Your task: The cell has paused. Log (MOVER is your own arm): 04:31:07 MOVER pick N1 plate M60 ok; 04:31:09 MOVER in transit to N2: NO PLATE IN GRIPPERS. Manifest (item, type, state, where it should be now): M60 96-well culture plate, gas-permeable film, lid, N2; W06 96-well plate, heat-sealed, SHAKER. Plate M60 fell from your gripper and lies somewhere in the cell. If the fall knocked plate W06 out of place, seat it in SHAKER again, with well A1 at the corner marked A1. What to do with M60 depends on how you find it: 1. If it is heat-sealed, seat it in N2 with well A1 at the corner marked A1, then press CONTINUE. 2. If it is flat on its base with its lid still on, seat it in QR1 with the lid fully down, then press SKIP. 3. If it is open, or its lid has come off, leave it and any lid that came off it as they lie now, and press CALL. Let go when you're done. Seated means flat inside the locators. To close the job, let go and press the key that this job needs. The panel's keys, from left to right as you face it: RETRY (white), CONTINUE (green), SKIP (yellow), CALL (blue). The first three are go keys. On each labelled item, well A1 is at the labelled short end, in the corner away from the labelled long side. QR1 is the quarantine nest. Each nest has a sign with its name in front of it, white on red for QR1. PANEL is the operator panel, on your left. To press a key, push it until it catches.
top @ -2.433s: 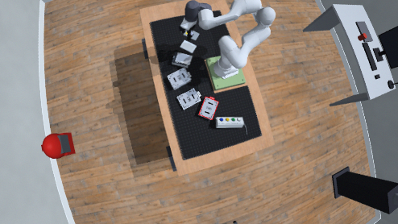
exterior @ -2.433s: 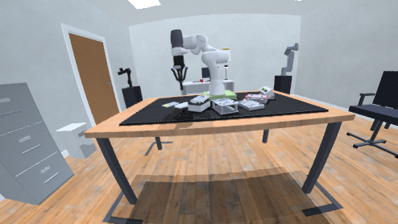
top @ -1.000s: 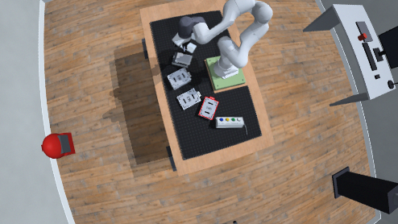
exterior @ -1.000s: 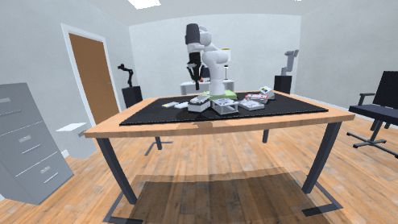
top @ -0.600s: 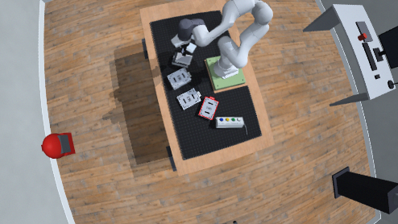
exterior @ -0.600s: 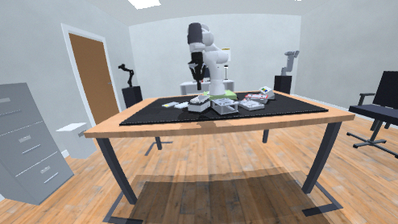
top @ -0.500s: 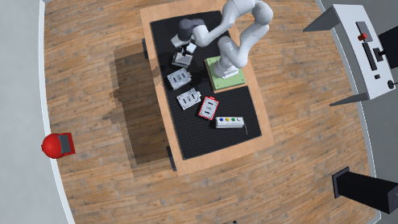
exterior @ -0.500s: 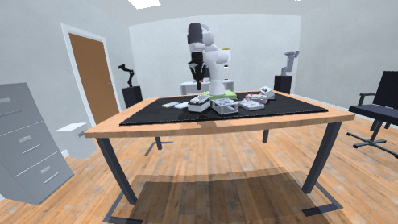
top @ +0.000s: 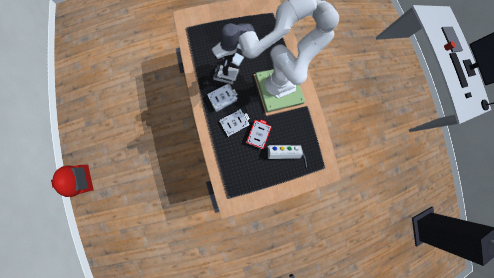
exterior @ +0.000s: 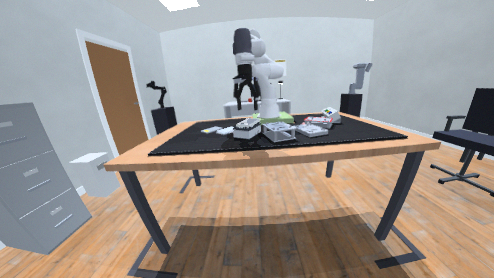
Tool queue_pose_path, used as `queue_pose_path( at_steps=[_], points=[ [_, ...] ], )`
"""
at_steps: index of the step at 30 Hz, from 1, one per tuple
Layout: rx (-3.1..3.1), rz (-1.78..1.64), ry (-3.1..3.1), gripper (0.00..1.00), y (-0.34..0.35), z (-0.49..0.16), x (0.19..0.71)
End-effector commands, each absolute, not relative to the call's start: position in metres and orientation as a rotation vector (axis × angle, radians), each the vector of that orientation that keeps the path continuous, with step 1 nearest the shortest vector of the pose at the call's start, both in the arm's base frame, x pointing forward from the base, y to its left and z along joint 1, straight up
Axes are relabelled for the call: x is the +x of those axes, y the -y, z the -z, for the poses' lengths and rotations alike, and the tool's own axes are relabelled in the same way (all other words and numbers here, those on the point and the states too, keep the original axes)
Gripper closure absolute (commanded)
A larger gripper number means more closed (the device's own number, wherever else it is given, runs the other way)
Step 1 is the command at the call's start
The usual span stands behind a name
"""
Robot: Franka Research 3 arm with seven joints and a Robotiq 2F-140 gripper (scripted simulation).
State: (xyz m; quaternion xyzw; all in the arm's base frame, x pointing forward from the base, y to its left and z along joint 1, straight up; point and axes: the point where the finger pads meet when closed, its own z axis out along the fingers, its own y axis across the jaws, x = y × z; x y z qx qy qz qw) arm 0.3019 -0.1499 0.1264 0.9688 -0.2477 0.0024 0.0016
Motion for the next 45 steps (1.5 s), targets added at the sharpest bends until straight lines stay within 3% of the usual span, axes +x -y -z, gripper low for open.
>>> queue_pose_path(
  at_steps=[1,45],
  points=[
    [3.036,-0.009,0.802,0.3,0.149,-0.126,0.302],
    [3.036,-0.009,0.802,0.3,0.149,-0.116,0.302]
  ],
)
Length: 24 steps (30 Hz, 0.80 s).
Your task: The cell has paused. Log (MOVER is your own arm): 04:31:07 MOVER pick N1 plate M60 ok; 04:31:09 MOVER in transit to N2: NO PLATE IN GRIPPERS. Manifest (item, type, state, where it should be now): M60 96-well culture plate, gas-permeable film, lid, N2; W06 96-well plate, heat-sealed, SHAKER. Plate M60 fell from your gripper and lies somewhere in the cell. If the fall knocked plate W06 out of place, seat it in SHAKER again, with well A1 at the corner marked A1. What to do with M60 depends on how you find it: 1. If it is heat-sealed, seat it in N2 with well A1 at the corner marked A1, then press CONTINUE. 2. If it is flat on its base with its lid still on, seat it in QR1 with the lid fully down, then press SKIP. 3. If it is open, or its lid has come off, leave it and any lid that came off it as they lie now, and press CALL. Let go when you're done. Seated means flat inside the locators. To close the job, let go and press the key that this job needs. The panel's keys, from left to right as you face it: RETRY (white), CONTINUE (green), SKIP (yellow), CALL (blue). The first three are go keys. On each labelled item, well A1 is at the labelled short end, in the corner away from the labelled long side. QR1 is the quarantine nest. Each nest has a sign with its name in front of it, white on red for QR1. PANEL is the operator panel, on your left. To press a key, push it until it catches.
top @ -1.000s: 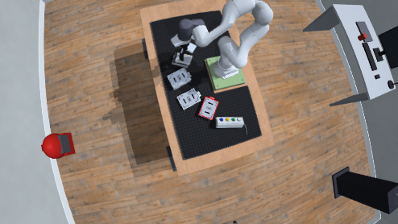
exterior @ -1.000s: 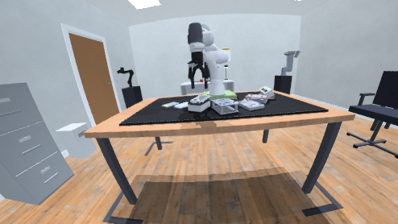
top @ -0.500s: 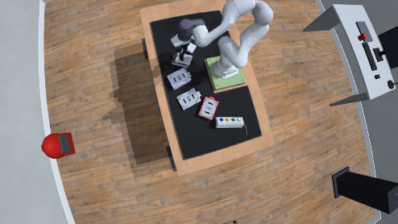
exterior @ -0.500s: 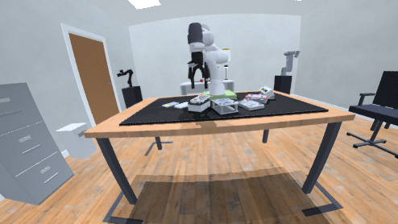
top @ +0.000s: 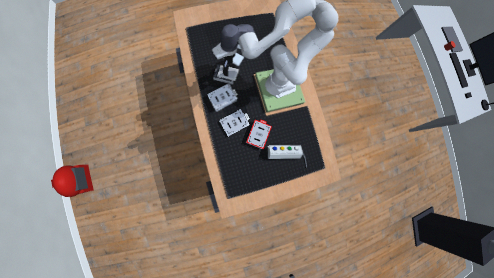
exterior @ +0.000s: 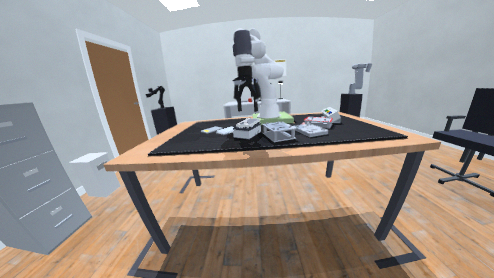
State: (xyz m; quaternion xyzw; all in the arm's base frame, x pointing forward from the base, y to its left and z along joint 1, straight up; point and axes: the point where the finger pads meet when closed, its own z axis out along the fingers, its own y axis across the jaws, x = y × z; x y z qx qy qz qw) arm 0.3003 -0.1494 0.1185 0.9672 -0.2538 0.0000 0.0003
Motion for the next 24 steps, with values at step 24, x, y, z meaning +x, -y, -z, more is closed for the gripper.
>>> queue_pose_path(
  at_steps=[24],
  points=[
    [3.036,-0.009,0.802,0.3,0.149,-0.089,0.302]
  ],
)
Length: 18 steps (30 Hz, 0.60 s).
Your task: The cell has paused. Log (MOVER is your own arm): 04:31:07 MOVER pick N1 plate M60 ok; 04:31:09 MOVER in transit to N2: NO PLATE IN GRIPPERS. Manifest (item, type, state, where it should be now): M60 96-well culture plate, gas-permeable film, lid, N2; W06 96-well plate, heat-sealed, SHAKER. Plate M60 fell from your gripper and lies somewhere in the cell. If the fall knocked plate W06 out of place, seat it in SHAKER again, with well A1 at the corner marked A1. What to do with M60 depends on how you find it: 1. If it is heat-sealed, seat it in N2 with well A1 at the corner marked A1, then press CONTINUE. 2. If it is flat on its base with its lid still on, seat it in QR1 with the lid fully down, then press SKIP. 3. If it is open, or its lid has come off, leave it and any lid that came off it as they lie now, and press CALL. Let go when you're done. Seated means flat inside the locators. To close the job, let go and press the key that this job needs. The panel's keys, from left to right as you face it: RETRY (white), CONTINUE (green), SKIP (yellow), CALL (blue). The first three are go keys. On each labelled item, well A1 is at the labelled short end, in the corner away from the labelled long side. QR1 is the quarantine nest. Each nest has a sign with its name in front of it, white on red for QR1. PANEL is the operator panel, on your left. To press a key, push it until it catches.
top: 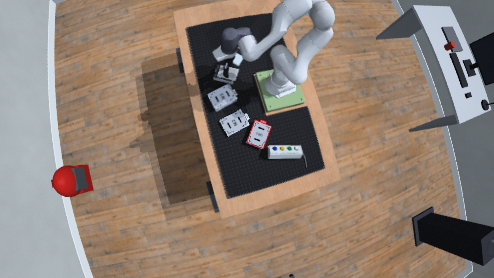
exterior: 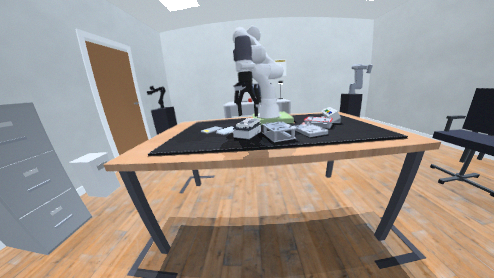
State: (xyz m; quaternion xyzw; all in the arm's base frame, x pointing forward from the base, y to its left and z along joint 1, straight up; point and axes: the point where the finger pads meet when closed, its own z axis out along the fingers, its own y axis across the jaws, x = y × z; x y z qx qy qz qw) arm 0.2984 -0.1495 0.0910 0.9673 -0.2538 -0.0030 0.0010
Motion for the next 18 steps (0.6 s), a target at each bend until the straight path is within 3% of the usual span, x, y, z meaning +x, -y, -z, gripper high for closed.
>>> queue_pose_path(
  at_steps=[1,18],
  points=[
    [3.036,-0.009,0.802,0.3,0.1492,-0.088,0.3024],
    [3.036,-0.009,0.802,0.3,0.1492,-0.0824,0.3024]
  ],
)
